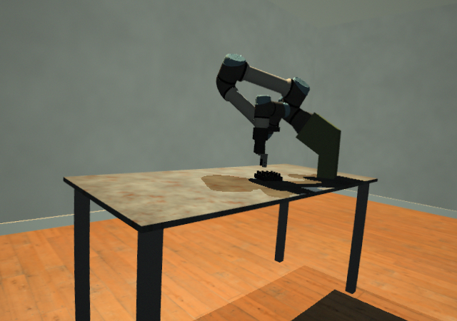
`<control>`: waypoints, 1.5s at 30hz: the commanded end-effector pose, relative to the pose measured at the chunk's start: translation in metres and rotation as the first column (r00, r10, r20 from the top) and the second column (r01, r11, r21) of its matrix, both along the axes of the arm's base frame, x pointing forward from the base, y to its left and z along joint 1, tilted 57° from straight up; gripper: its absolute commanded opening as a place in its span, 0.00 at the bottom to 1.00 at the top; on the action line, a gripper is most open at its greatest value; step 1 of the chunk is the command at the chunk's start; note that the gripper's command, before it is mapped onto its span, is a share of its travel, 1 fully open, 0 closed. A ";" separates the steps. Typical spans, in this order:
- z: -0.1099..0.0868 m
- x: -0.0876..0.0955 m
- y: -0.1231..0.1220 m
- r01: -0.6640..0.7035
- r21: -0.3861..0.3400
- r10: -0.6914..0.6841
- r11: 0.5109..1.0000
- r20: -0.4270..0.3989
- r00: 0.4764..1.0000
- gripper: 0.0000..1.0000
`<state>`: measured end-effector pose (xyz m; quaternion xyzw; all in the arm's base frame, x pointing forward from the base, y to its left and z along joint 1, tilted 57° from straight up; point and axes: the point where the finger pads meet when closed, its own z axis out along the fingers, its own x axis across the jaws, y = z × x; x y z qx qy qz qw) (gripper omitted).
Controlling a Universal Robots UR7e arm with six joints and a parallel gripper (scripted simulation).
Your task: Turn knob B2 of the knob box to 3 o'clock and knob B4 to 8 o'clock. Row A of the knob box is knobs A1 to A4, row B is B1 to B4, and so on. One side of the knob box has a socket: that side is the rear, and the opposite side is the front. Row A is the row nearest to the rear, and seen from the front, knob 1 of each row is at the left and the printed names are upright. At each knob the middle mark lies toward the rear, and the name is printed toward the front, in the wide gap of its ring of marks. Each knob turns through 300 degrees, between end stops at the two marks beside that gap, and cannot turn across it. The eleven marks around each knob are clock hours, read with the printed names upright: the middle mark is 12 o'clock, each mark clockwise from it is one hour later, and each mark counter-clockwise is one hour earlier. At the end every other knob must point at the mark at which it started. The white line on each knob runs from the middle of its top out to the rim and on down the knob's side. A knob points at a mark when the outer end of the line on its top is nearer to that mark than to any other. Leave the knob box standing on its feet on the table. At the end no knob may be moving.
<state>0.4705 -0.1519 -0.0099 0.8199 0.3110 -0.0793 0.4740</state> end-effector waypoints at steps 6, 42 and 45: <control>0.009 -0.003 0.014 -0.001 0.000 0.001 1.000 0.001 1.000 1.00; 0.062 -0.019 0.095 -0.001 0.000 0.001 1.000 0.001 1.000 1.00; 0.062 -0.019 0.095 -0.001 0.000 0.001 1.000 0.001 1.000 1.00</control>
